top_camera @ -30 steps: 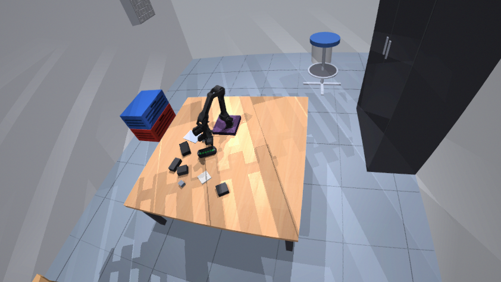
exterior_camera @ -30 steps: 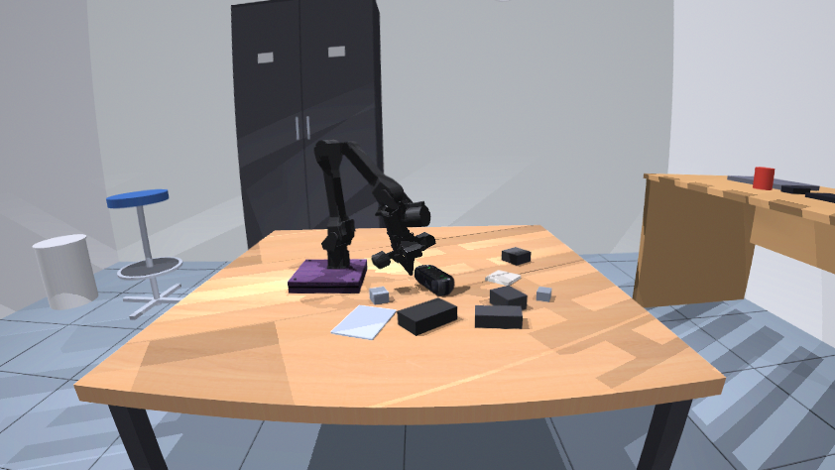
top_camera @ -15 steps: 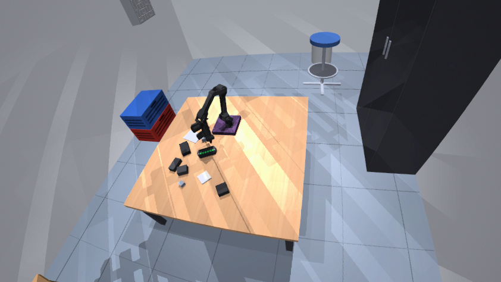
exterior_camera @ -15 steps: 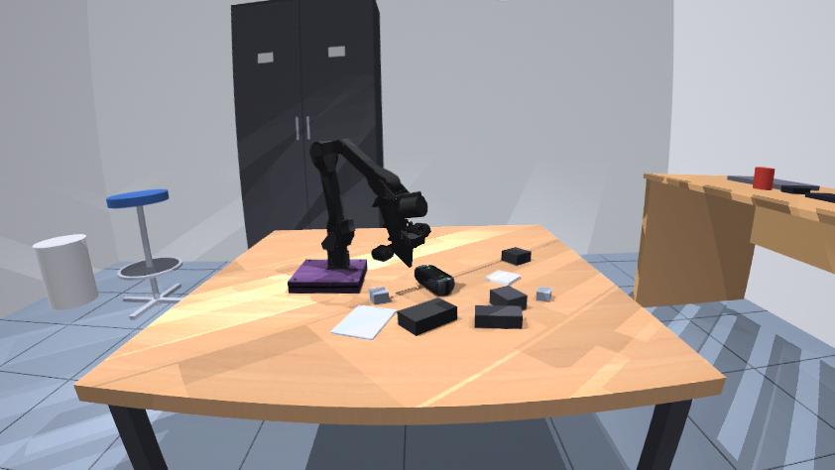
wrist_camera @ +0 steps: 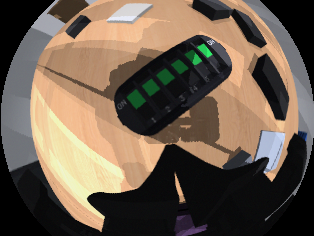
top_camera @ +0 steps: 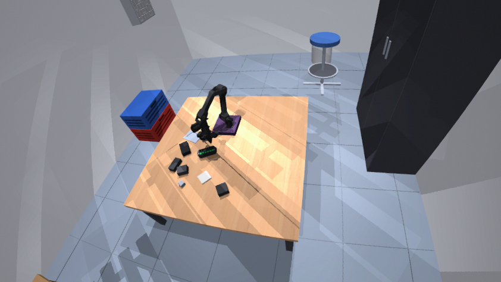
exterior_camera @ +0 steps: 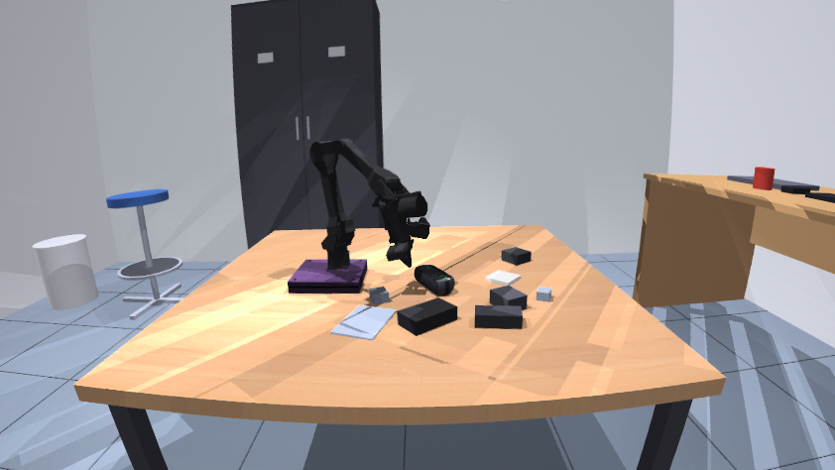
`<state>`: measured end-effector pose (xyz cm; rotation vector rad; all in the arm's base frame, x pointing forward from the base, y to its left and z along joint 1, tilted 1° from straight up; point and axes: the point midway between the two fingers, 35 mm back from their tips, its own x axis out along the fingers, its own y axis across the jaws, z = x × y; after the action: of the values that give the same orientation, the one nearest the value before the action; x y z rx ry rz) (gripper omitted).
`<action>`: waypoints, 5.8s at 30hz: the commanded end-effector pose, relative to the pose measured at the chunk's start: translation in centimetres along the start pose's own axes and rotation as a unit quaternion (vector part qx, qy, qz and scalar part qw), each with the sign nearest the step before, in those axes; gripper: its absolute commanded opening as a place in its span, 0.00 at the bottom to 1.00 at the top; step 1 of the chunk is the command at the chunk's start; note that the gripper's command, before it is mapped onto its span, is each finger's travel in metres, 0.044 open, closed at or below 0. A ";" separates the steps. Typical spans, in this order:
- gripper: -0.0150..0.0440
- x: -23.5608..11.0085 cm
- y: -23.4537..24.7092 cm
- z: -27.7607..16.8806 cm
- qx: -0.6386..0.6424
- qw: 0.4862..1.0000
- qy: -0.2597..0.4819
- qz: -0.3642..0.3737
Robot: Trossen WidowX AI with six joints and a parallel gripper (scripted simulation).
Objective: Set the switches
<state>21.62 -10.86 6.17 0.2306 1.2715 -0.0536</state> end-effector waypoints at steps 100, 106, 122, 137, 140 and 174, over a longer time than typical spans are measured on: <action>0.25 5.3 -0.3 -0.7 -0.878 0.479 -0.002 0.001; 0.25 5.4 -0.2 -0.5 -0.878 0.479 -0.002 0.001; 0.25 5.7 0.5 0.5 -0.878 0.479 -0.003 0.001; 0.25 0.0 0.1 0.0 -0.878 0.479 -0.002 0.001; 0.25 0.0 0.1 0.0 -0.878 0.479 -0.002 0.001; 1.00 -2.0 -3.3 7.4 -0.159 0.983 0.095 0.012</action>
<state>26.15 -14.56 9.37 -0.3851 1.3303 0.4767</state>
